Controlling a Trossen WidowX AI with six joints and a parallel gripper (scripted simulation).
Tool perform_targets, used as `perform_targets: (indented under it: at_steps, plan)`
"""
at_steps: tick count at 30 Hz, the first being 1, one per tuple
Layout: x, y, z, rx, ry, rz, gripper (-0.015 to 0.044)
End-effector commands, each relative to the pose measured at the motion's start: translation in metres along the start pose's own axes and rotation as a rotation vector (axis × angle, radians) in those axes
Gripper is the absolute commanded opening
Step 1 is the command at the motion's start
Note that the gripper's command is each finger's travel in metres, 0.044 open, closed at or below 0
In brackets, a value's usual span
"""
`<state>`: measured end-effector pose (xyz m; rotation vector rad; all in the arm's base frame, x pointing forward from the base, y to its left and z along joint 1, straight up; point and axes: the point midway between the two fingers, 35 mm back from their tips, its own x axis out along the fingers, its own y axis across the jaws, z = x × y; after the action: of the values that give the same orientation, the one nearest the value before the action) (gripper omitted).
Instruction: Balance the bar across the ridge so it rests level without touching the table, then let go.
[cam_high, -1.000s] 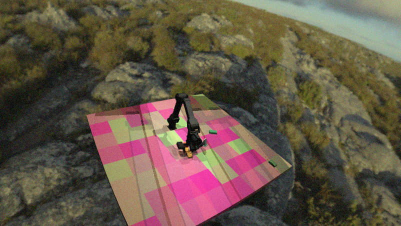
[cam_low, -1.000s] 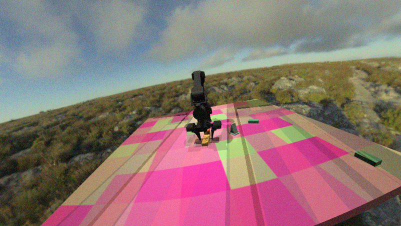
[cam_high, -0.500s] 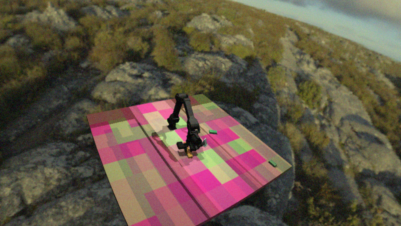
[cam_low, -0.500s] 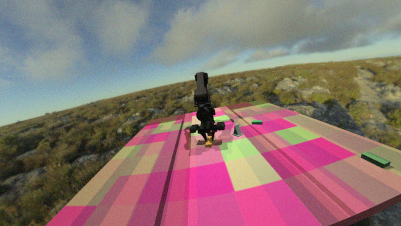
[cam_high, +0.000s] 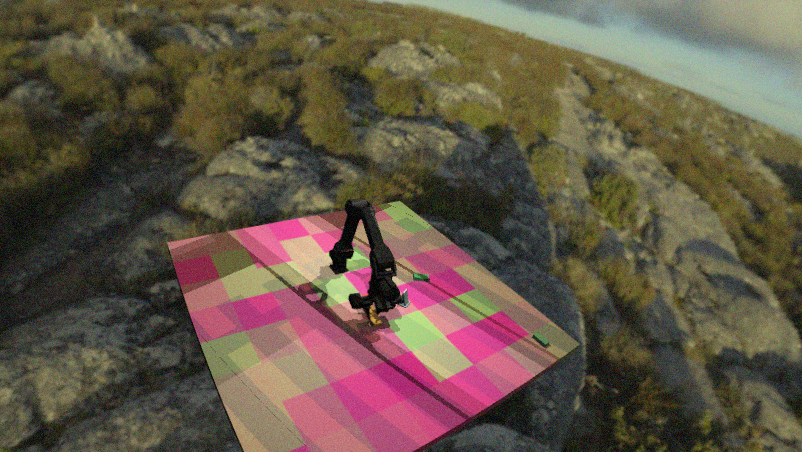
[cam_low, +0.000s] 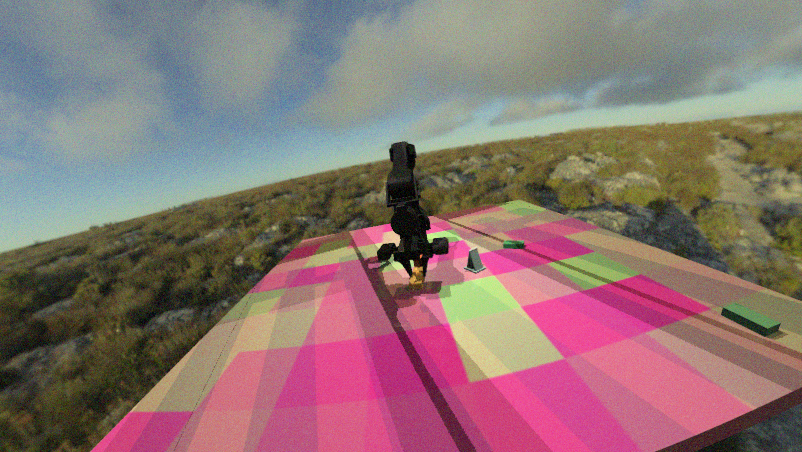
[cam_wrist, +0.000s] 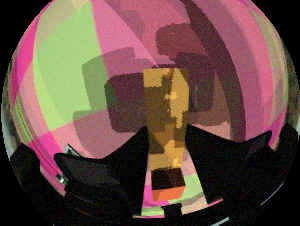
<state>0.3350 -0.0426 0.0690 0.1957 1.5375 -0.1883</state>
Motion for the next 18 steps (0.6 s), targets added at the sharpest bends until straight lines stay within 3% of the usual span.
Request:
perform_targets:
  at_steps: [1,18]
  plan:
    - [-0.013,0.0,0.003,-0.002,-0.009,-0.001,0.0]
    - [-0.057,0.0,0.003,-0.004,-0.009,-0.002,0.0]
